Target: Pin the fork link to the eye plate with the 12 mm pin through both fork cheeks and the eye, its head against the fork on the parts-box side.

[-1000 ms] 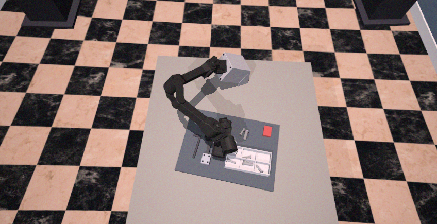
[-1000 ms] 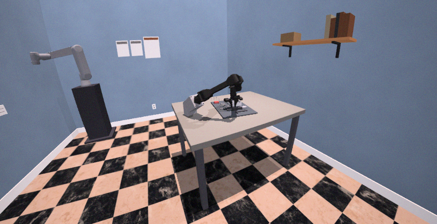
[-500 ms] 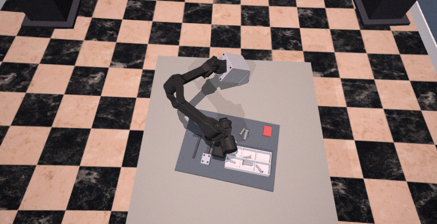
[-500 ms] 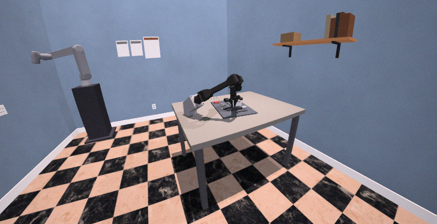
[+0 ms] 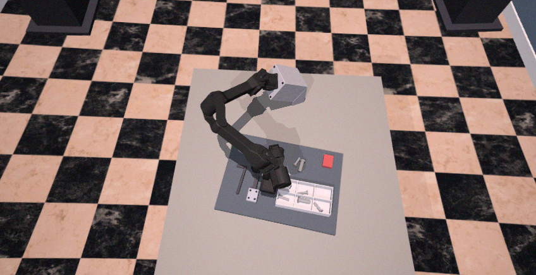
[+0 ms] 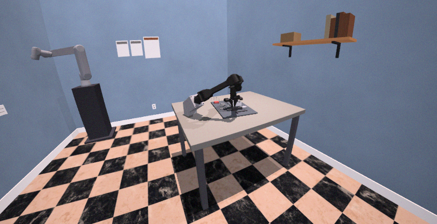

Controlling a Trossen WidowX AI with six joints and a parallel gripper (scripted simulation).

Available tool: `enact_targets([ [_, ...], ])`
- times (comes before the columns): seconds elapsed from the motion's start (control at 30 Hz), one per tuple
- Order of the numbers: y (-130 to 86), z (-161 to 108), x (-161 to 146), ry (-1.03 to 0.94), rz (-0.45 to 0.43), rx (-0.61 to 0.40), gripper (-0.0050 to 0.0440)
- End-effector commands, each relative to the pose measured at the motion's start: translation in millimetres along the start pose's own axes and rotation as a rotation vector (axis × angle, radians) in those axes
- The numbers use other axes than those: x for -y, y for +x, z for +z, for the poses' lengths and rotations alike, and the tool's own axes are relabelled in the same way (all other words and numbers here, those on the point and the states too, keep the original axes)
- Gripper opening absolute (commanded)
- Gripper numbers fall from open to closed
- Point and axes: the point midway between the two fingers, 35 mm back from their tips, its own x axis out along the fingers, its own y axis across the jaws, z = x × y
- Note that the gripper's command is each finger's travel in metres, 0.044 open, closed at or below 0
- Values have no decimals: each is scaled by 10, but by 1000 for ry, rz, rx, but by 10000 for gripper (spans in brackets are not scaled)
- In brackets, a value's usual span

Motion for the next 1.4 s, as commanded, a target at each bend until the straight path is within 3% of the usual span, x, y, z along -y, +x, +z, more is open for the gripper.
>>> enact_targets([
  [0.0, -34, 12, -53, 19, 11, -5, -50],
  [1.37, -49, 41, -51, 26, 11, -24, -50],
])
